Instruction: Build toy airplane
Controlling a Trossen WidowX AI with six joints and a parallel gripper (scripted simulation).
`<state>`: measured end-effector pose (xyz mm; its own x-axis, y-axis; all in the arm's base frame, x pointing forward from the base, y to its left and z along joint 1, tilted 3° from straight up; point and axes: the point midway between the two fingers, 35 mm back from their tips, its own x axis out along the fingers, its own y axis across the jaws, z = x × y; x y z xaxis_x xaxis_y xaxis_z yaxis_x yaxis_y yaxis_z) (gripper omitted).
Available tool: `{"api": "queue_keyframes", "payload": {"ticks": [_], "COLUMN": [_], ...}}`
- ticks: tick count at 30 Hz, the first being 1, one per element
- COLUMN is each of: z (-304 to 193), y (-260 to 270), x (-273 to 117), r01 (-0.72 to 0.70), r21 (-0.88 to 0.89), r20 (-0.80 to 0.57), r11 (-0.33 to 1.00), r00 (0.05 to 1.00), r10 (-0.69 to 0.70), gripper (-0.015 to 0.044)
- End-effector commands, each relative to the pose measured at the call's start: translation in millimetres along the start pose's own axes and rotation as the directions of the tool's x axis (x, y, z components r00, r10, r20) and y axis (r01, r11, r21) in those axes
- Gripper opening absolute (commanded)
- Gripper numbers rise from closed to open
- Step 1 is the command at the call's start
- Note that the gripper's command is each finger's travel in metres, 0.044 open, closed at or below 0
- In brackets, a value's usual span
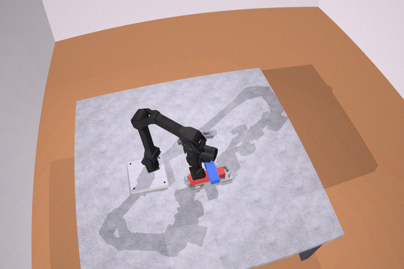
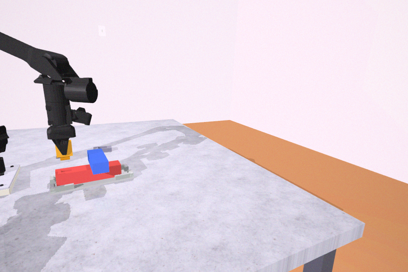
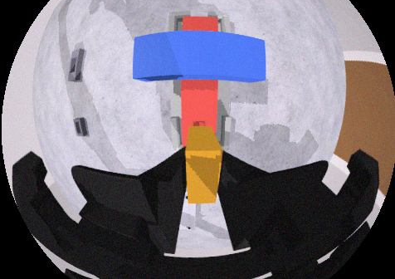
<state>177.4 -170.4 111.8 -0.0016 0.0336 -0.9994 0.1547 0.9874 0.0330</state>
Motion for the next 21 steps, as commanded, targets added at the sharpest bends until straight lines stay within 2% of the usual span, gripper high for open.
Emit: {"api": "queue_keyframes", "payload": {"ticks": [1,21], "z": [0,0], "y": [-1,-3], "x": [0,15], "r01": [0.005,0.005], "r21": [-0.006,-0.006], "r20": [-0.002,-0.002], "r11": [1.0,1.0], "r00": [1.0,1.0], "r10": [-0.005,-0.005], "gripper": [0.0067,0.0067]}}
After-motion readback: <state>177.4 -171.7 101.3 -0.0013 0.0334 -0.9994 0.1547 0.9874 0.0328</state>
